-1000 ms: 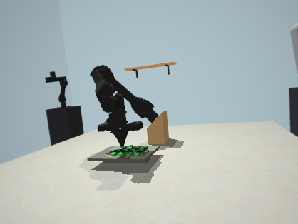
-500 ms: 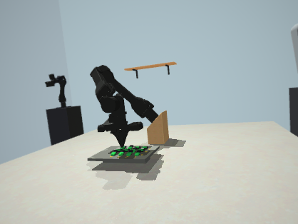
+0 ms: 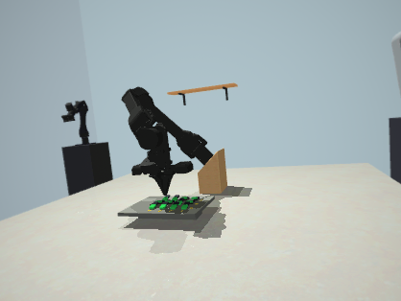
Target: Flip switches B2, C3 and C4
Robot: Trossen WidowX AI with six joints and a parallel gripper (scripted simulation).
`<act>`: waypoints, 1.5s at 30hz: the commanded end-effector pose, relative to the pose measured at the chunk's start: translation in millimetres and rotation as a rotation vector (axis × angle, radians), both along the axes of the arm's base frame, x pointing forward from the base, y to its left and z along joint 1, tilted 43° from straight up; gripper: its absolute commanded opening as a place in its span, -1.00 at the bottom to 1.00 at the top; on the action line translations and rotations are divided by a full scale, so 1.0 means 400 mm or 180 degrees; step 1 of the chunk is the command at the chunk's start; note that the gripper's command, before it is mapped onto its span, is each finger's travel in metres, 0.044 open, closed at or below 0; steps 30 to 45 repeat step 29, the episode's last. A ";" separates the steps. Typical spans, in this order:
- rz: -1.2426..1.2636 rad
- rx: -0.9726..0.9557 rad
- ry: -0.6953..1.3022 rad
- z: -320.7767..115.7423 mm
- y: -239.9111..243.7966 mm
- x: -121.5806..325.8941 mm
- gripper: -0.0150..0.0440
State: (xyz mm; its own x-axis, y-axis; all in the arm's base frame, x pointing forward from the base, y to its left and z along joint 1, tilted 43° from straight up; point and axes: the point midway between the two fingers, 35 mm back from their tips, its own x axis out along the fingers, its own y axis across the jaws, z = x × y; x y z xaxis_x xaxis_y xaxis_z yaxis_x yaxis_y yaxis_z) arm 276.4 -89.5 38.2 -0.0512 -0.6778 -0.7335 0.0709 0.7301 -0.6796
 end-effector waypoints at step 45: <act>0.0079 0.0010 -0.0126 0.035 0.192 0.096 -0.49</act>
